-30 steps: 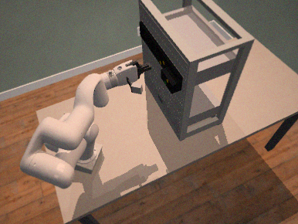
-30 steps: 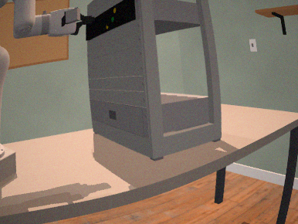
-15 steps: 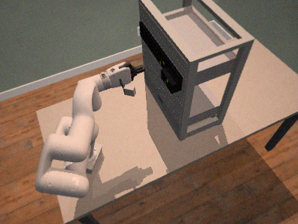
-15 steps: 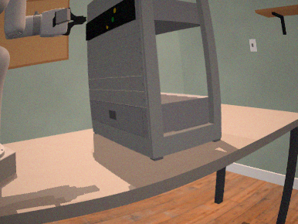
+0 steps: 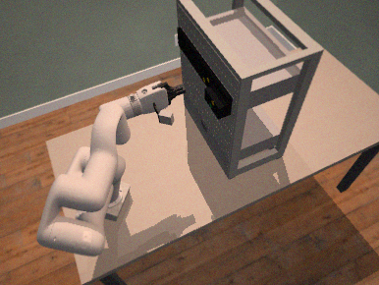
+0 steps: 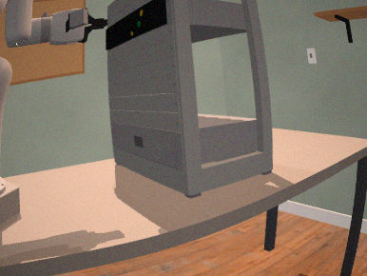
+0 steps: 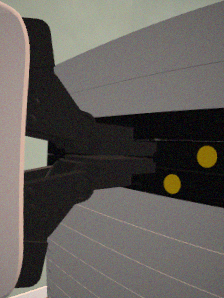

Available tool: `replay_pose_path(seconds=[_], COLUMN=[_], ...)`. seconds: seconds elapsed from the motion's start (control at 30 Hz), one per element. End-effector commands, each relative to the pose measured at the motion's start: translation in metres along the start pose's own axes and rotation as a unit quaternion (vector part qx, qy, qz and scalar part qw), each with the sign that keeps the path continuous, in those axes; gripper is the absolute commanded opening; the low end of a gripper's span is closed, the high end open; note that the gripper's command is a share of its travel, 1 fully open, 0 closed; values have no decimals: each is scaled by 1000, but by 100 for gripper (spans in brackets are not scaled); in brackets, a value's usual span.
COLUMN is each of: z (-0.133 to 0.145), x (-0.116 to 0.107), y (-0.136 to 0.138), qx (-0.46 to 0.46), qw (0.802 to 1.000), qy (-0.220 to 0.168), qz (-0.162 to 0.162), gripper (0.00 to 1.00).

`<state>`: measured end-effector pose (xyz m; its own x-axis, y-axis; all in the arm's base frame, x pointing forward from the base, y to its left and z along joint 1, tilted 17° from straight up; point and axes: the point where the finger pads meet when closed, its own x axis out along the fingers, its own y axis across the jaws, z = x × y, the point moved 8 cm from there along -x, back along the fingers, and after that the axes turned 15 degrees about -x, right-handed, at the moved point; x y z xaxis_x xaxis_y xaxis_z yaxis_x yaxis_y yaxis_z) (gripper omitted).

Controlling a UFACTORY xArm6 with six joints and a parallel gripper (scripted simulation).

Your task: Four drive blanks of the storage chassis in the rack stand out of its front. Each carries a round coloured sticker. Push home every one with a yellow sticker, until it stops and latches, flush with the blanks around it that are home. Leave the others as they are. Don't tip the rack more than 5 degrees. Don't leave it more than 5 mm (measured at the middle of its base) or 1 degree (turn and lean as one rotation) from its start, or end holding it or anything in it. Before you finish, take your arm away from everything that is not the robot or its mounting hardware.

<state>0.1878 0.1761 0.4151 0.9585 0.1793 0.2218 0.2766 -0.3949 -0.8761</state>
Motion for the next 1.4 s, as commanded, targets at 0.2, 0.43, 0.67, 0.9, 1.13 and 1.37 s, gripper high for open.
replay_pose_path(seconds=[0.2, 0.43, 0.67, 0.9, 1.13, 1.37], z=[-18, -36, -54, -67, -81, -89], x=[0, 0, 0, 0, 0, -1], y=[3, 8, 12, 15, 19, 20], qx=[1, 1, 1, 1, 1, 1], qw=[1000, 1000, 1000, 1000, 1000, 1000], qy=[-1, -1, -1, -1, -1, -1], qz=[-1, -1, -1, -1, -1, -1], gripper=[0, 0, 0, 0, 0, 0])
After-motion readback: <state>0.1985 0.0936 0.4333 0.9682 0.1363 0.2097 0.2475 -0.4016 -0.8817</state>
